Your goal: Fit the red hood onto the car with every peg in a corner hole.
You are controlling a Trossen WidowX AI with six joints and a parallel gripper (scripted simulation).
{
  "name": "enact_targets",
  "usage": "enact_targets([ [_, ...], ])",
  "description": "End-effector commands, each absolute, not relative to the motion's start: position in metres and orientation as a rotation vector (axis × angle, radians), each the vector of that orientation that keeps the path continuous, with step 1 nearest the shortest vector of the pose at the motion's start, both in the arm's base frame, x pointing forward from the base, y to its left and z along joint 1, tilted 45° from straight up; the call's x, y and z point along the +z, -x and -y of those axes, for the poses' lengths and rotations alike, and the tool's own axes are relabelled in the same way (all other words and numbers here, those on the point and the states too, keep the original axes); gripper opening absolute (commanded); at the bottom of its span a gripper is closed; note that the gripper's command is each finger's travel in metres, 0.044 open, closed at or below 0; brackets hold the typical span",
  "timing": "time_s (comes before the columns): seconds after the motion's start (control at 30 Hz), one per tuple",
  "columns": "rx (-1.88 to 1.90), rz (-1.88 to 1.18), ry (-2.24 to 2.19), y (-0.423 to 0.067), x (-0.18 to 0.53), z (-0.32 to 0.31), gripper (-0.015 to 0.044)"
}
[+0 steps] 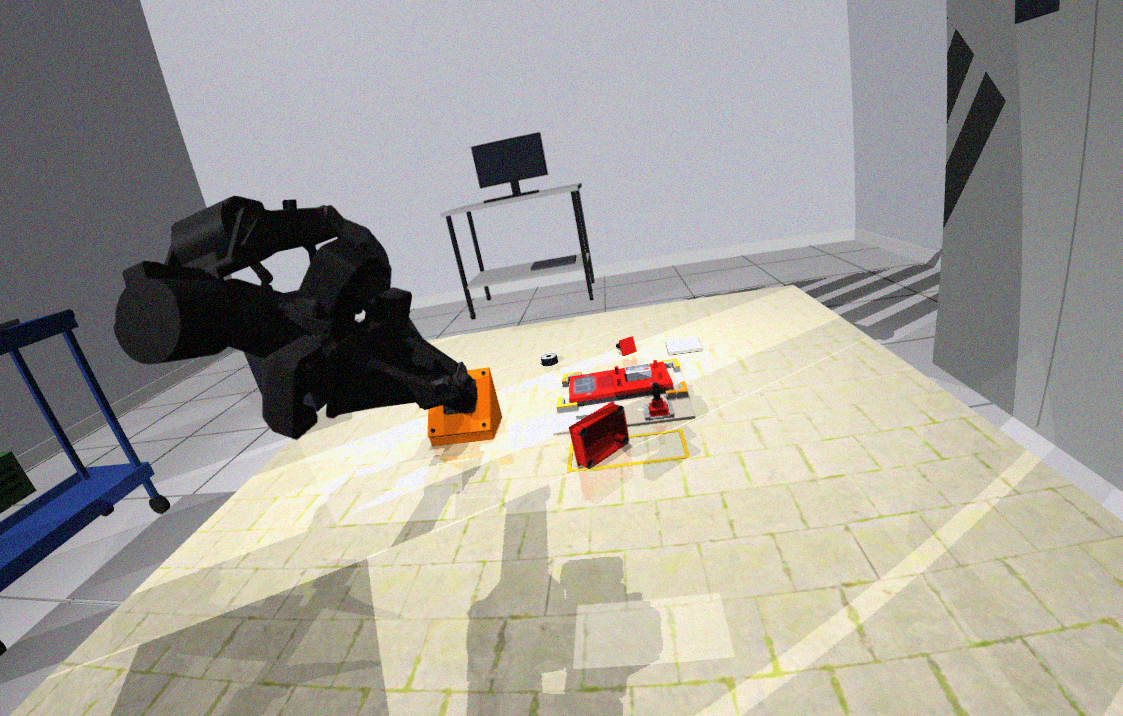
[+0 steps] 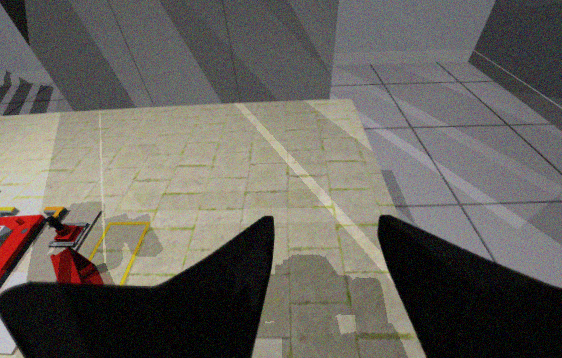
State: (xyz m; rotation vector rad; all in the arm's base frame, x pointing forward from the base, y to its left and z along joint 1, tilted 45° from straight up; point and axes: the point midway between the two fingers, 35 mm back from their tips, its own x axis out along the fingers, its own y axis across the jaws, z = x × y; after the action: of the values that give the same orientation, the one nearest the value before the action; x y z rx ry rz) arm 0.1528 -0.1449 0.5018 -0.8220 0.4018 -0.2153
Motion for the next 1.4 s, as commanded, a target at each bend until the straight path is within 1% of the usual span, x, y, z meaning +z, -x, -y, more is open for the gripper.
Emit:
enact_targets([
  [0.0, -0.211, -0.402, 0.822, -0.154, 0.501, 0.145, 0.0193],
  [0.07, -0.173, -0.407, 0.82, -0.16, 0.496, 0.141, 0.0141],
  [0.23, -0.157, -0.444, 0.581, -0.174, 0.473, 0.15, 0.001],
  [0.27, -0.157, -0.453, 0.531, -0.177, 0.468, 0.152, 0.0],
  [0.37, -0.153, -0.497, 0.371, -0.188, 0.449, 0.157, 0.0],
  [0.5, -0.17, -0.608, 0.051, -0.212, 0.405, 0.161, 0.0],
  [0.77, -0.357, -0.842, -0.538, -0.249, 0.324, 0.147, 0.0],
  [1.1, -0.654, -0.996, -0.876, -0.267, 0.26, 0.12, 0.0],
  [1.37, -0.989, -1.023, -1.058, -0.27, 0.212, 0.095, 0.0],
])
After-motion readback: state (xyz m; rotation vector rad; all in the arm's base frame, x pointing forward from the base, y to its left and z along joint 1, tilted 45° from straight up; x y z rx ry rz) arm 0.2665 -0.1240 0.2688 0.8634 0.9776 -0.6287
